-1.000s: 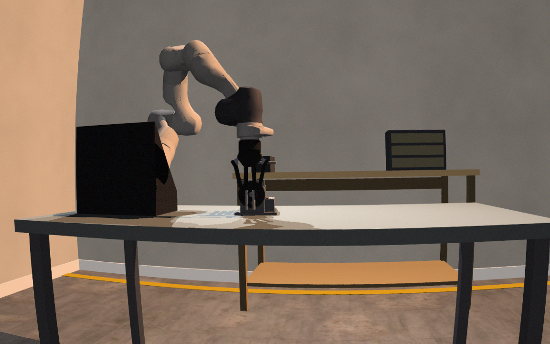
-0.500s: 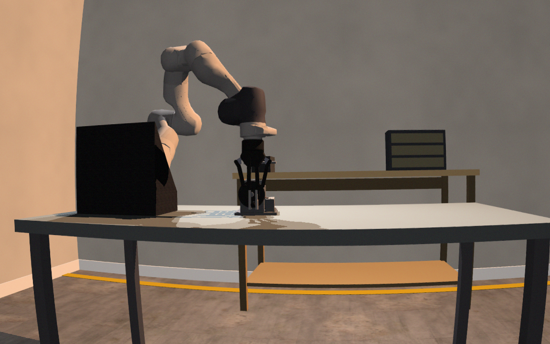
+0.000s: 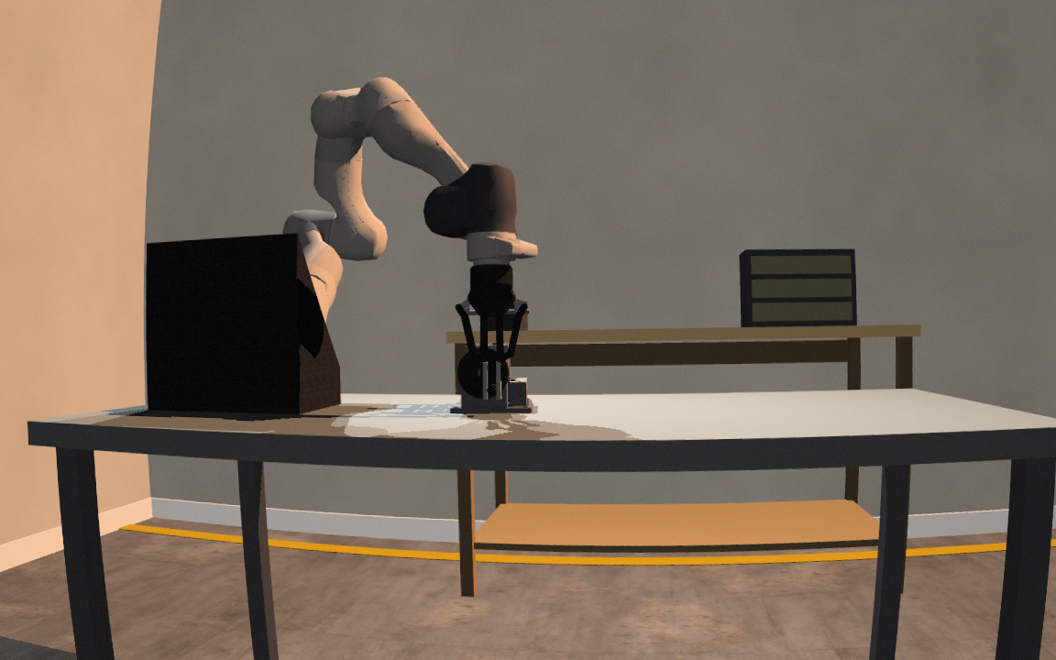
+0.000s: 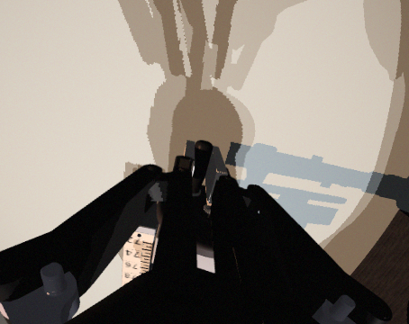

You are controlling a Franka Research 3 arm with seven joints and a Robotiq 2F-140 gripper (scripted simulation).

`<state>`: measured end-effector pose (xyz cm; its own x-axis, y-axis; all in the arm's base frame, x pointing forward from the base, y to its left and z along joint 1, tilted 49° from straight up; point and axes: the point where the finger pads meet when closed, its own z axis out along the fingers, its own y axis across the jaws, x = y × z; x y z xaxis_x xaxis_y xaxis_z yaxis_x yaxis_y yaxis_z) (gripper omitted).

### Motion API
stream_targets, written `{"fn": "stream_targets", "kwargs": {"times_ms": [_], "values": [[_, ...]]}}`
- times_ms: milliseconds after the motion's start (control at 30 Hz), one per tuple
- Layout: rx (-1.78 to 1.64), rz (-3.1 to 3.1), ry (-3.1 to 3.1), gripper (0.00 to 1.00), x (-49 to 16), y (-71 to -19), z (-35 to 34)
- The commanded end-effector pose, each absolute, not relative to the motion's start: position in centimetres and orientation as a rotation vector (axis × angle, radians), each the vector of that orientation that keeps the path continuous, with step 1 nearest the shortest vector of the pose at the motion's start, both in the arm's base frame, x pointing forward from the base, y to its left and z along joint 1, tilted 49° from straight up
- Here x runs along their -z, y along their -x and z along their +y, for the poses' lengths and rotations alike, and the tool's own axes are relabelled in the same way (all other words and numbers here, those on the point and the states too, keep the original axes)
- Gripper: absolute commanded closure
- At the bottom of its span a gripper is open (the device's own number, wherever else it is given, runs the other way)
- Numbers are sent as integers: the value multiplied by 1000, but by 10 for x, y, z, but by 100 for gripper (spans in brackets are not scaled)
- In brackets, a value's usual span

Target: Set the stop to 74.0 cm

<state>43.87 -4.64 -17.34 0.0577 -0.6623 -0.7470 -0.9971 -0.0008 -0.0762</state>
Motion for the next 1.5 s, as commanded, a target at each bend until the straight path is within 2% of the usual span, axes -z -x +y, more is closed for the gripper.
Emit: {"fn": "stream_targets", "kwargs": {"times_ms": [0,1467], "values": [[-696,1674,1721,96,170,-445,-50],[-696,1674,1721,96,145,-448,-78]]}}
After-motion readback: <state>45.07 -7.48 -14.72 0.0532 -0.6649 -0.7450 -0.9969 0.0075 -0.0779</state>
